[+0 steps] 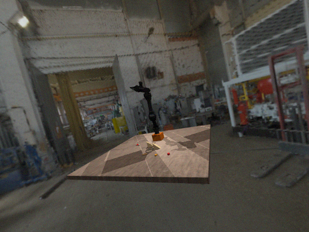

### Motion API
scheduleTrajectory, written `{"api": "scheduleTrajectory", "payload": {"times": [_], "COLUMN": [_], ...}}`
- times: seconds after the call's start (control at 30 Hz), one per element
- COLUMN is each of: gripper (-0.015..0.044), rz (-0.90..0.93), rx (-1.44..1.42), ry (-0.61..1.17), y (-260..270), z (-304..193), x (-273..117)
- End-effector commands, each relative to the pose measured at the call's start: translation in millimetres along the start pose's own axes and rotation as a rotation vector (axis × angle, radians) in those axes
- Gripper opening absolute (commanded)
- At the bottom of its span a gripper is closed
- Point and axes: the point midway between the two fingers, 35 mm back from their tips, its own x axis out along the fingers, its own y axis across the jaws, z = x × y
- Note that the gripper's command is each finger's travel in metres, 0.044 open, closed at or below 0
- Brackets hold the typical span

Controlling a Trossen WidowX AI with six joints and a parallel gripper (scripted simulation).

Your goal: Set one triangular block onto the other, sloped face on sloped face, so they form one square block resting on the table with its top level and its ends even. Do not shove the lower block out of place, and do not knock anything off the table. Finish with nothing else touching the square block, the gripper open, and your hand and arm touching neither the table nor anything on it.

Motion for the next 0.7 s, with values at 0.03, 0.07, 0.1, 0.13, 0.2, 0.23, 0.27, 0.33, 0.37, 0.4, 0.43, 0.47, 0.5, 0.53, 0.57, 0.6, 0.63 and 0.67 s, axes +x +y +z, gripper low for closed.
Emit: {"api": "scheduleTrajectory", "payload": {"times": [0.03,0.07,0.1,0.13,0.2,0.23,0.27,0.33,0.37,0.4,0.43,0.47,0.5,0.53,0.57,0.6,0.63,0.67], "gripper": [0.0440,0.0440,0.0440,0.0440,0.0440,0.0440,0.0440,0.0440,0.0440,0.0440,0.0440,0.0440,0.0440,0.0440,0.0440,0.0440,0.0440,0.0440], "rz": [0.001,0.004,0.011,0.024,0.055,0.069,0.083,0.105,0.114,0.125,0.137,0.148,0.159,0.170,0.180,0.189,0.197,0.209], "rx": [0.043,0.096,0.161,0.208,0.289,0.330,0.371,0.434,0.461,0.499,0.543,0.588,0.632,0.677,0.721,0.764,0.807,0.839], "ry": [-0.005,-0.011,-0.019,-0.027,-0.041,-0.047,-0.051,-0.061,-0.067,-0.069,-0.068,-0.065,-0.060,-0.054,-0.047,-0.038,-0.027,-0.016], "y": [-9.3,-21.0,-35.2,-45.5,-64.3,-74.0,-84.0,-105.1,-116.9,-128.5,-139.8,-151.0,-162.0,-172.8,-183.3,-193.5,-203.3,-211.1], "z": [4.4,9.4,16.1,22.9,35.3,40.5,45.2,52.1,54.6,56.7,58.4,59.4,59.6,59.1,58.0,56.1,53.5,50.8], "x": [-1.9,-4.2,-7.9,-12.3,-20.4,-23.7,-26.5,-30.0,-30.9,-31.4,-31.4,-30.8,-29.4,-27.5,-24.9,-21.7,-17.9,-14.2]}}
